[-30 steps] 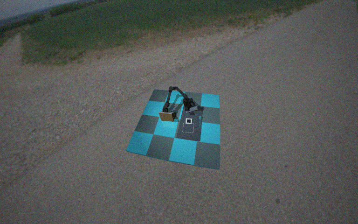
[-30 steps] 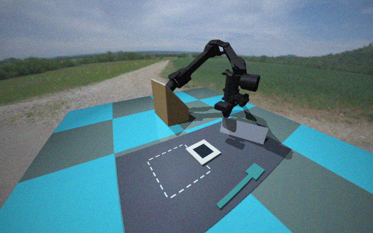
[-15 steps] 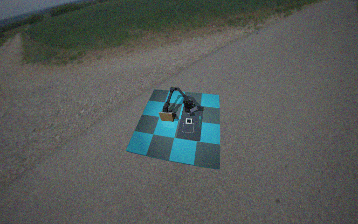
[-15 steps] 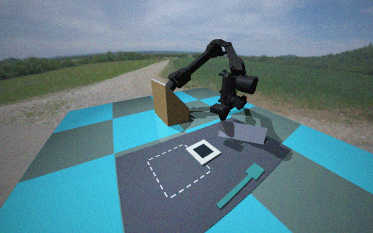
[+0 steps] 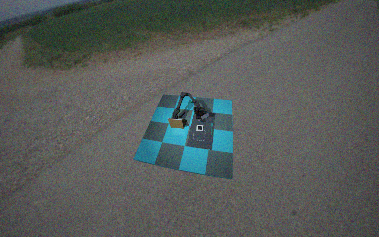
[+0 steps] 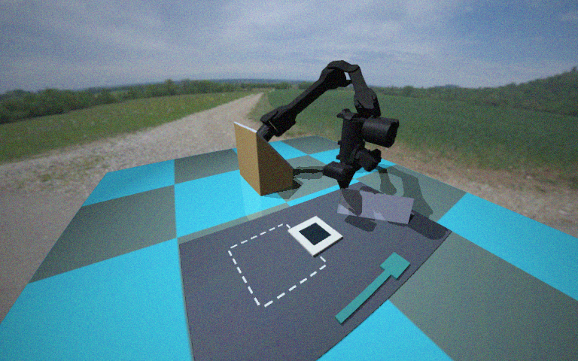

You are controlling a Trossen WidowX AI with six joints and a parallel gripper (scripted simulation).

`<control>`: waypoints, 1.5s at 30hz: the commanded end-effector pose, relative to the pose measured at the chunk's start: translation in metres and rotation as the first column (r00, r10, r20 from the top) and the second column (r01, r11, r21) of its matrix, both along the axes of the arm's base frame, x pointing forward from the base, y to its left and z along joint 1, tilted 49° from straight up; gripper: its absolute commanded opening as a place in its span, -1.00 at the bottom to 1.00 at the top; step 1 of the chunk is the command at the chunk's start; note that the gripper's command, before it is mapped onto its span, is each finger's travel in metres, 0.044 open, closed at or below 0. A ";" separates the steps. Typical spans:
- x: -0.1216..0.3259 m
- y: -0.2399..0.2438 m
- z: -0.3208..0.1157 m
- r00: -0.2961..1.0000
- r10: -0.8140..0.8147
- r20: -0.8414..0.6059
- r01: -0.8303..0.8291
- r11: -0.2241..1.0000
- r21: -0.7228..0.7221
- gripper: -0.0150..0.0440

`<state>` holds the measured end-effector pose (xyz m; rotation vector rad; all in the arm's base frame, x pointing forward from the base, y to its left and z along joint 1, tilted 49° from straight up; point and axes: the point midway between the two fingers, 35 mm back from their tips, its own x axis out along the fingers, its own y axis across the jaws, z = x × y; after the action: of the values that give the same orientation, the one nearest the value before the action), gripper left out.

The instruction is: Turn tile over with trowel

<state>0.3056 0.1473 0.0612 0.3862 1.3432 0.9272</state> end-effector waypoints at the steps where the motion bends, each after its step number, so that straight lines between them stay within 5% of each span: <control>1: 0.000 -0.001 0.002 0.999 0.027 0.031 -0.027 1.000 0.001 -0.15; 11: 0.001 -0.006 0.018 0.941 0.222 0.257 -0.224 0.974 -0.020 -0.15; 17: 0.000 -0.007 0.019 0.936 0.231 0.268 -0.233 0.972 -0.022 -0.15; 31: -0.003 -0.004 0.022 0.995 -0.066 -0.071 0.065 0.998 -0.018 -0.15; 45: -0.007 -0.002 0.026 0.834 -0.373 -0.406 0.357 0.927 -0.118 -0.15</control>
<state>0.2999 0.1452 0.0870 0.7616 1.5677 0.5763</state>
